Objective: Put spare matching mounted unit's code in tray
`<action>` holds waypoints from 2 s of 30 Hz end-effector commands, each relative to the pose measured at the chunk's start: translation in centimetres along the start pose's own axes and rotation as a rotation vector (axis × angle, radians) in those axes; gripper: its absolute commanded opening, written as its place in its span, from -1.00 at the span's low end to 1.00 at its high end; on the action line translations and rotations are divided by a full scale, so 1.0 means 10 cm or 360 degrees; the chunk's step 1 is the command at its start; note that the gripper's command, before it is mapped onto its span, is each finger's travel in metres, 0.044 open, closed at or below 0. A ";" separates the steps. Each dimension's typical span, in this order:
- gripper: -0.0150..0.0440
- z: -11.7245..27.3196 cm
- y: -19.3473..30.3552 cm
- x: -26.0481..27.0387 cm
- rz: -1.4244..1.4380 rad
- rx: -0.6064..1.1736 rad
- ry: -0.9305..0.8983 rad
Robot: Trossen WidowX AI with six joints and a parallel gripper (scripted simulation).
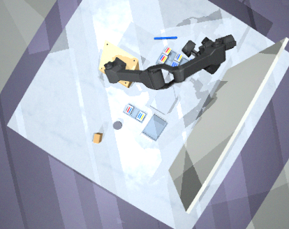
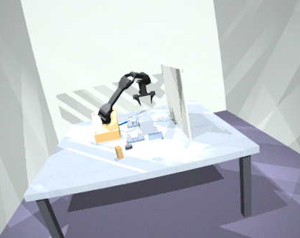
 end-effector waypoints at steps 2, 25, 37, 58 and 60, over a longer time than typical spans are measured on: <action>1.00 -0.09 -0.22 0.13 0.0259 0.0019 -0.0025; 0.53 -0.49 -0.21 0.14 0.0258 0.0022 -0.0025; 0.53 -0.65 -0.21 0.13 0.0258 0.0022 -0.0024; 0.53 -1.00 -0.21 0.12 0.0258 0.0025 -0.0023; 0.53 -1.04 -0.21 0.12 0.0258 0.0025 -0.0023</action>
Point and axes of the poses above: the point midway between the two fingers, 35 mm back from their tips, its own z axis back along the fingers, its own x axis across the jaws, y = z × x, the point moved 9 cm from there along z, back along the fingers, and after that the axes turned 7 degrees about z, right-handed, at the moved point
